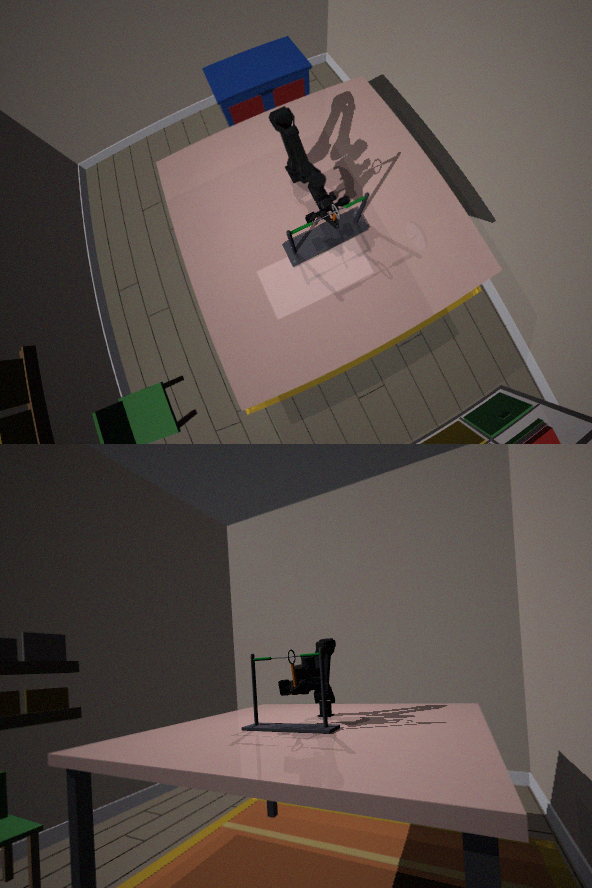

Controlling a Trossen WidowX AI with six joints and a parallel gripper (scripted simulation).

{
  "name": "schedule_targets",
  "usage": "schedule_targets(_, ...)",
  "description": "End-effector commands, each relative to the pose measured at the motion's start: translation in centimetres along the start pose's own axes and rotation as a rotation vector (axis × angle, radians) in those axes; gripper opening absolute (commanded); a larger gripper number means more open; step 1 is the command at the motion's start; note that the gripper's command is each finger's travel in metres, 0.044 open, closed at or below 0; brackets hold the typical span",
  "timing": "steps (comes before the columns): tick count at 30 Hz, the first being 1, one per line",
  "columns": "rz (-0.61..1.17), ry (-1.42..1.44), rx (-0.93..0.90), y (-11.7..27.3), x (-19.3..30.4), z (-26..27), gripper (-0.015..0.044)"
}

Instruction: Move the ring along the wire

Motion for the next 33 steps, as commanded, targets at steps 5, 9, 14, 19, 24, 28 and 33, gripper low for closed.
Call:
schedule_targets(5, 0.0, 0.005, -0.005, 0.0, 0.1, 0.7, -0.015)
schedule_targets(9, 0.0, 0.013, -0.007, 0.0, 0.2, 0.9, -0.015)
schedule_targets(14, 0.0, 0.021, -0.011, 0.0, 0.3, 1.3, -0.015)
schedule_targets(19, 0.001, 0.028, -0.014, 0.0, 0.4, 1.7, -0.015)
schedule_targets(24, 0.001, 0.032, -0.017, -0.1, 0.5, 2.1, -0.015)
schedule_targets(28, 0.001, 0.034, -0.018, -0.1, 0.6, 2.5, -0.015)
schedule_targets(33, 0.0, 0.035, -0.02, -0.1, 0.7, 2.9, -0.015)
Point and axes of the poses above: the point midway between the two fingers, 35 mm back from their tips, its own y axis back along the fingers, its own z axis across the jaws, x = y × z, the point moved 6 cm from there along y, back along the fingers, and after that the axes turned 12 degrees about -y, right-handed, at the moved point
